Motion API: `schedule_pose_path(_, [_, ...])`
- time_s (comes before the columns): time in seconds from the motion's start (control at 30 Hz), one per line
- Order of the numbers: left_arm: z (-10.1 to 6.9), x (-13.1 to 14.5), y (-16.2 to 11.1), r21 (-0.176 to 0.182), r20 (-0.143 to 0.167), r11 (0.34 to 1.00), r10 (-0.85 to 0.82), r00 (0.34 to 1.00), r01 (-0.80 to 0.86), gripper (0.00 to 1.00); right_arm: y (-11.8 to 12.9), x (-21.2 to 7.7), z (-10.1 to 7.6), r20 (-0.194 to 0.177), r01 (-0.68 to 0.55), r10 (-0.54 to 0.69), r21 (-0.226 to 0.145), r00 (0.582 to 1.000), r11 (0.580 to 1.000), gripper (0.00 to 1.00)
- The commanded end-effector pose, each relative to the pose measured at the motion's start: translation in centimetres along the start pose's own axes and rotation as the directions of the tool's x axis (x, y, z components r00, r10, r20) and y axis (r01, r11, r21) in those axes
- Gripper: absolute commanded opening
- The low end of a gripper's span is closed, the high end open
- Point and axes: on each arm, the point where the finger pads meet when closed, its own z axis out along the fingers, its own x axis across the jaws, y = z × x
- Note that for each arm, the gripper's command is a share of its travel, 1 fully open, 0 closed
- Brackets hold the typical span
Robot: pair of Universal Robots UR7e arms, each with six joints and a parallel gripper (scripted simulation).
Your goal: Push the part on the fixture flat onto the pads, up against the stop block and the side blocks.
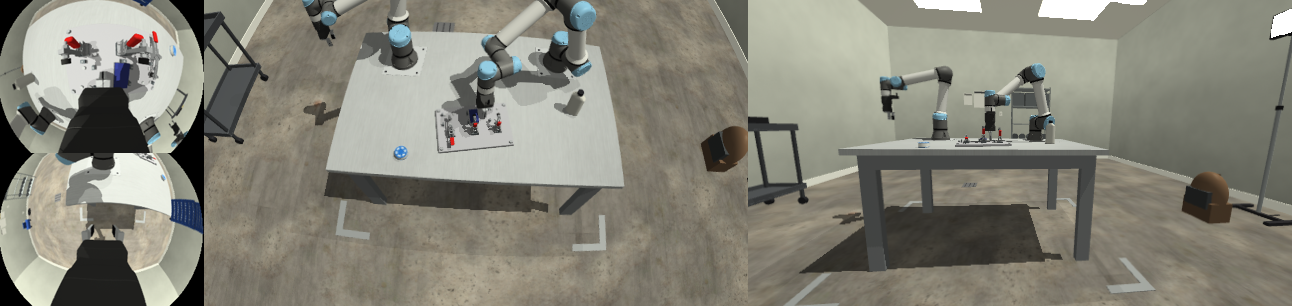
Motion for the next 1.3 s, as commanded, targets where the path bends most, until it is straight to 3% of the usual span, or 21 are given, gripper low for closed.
schedule_pose_path(0.0, [-0.07,0.05,-0.02,0.001,-0.002,1.000,0.000,1.000,0.000,0.00,0.03,0.01,-0.04,0.000,0.000,0.000,-0.001,1.000,1.000,1.00])
schedule_pose_path(1.27, [0.36,0.09,-0.03,0.001,-0.002,1.000,0.000,1.000,0.000,0.00,0.03,0.01,-0.04,0.000,0.000,0.000,-0.001,1.000,1.000,1.00])
